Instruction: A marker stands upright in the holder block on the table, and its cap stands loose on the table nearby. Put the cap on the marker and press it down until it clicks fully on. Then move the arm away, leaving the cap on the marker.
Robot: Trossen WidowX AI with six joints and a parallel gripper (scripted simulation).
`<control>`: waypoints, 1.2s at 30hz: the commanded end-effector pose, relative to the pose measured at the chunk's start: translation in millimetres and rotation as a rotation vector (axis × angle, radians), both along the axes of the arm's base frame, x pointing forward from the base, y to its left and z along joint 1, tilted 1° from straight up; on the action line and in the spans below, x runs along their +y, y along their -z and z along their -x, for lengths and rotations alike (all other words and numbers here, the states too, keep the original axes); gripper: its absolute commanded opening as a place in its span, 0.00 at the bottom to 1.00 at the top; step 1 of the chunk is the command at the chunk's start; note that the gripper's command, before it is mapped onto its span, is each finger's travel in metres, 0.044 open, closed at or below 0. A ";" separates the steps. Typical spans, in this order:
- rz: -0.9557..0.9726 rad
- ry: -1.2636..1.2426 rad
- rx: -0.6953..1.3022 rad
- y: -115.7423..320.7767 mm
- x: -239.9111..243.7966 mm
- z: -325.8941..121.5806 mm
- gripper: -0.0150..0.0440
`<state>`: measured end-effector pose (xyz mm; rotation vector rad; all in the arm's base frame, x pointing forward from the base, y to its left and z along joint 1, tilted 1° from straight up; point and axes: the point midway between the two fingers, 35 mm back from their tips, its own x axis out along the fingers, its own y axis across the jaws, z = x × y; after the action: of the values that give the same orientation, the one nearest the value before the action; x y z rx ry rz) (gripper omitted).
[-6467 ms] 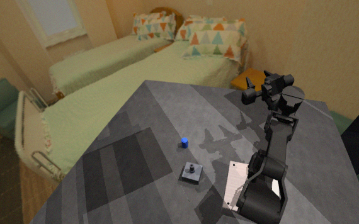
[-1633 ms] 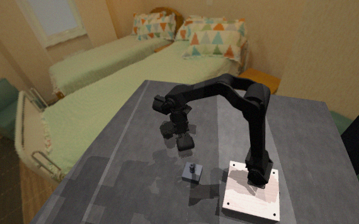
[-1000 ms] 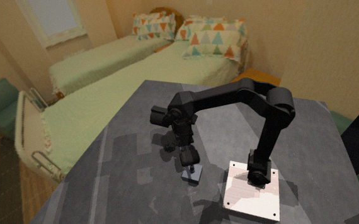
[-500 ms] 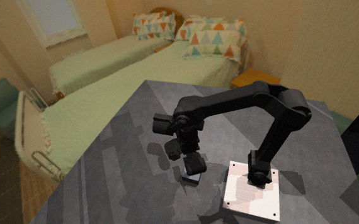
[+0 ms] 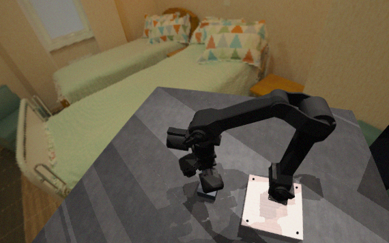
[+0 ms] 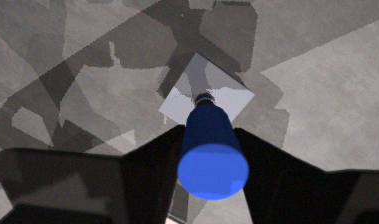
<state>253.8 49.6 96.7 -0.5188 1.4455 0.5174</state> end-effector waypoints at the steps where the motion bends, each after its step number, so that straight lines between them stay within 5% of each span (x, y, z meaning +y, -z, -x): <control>1: 0.007 0.005 0.006 8.6 -0.9 0.3 0.25; 36: 0.007 0.005 0.006 44.4 -0.6 0.0 0.25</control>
<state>254.0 49.5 53.1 -0.5199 1.4523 0.5172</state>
